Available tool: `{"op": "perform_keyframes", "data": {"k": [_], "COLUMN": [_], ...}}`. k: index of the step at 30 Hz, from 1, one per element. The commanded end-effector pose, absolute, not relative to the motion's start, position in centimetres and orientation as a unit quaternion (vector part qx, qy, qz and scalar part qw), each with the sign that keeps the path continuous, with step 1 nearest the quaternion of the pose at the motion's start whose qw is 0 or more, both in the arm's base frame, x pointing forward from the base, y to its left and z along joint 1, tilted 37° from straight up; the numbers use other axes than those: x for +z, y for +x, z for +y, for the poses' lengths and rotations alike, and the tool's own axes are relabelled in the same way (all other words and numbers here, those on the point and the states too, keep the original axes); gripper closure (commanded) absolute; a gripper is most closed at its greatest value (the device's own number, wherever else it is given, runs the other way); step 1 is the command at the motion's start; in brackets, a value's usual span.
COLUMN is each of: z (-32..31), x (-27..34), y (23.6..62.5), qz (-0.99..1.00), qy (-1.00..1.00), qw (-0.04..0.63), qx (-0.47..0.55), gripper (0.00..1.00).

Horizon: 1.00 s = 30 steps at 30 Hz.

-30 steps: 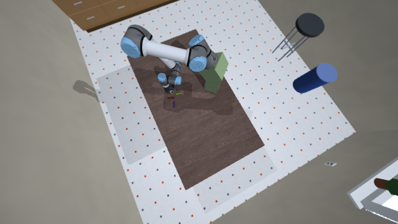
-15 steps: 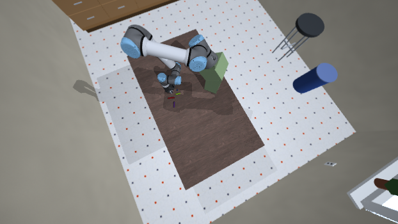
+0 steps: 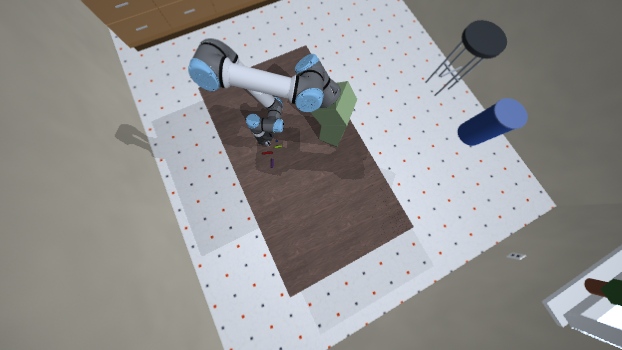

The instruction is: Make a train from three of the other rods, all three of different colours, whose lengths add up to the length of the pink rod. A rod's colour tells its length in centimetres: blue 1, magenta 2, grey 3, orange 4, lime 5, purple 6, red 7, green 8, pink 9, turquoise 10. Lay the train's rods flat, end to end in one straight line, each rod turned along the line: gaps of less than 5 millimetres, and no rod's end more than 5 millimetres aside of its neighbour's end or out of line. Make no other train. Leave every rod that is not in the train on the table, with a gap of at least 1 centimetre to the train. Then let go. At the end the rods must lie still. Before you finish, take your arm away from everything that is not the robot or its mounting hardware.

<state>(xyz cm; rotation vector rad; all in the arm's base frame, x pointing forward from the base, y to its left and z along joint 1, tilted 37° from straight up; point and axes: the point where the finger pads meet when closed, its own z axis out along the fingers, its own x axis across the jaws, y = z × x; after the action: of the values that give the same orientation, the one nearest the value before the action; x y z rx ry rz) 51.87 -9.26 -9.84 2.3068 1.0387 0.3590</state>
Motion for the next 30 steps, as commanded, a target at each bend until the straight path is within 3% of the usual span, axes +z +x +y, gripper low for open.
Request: {"op": "perform_keyframes", "data": {"k": [1,30], "z": [-9.29,-9.72], "x": [-9.89,-10.76], "y": [51.94,52.44], "qz": [0.389,0.389], "qy": [0.864,0.864], "qw": [0.289,0.289], "qx": [0.135,0.135], "gripper": [0.76,0.76]}}
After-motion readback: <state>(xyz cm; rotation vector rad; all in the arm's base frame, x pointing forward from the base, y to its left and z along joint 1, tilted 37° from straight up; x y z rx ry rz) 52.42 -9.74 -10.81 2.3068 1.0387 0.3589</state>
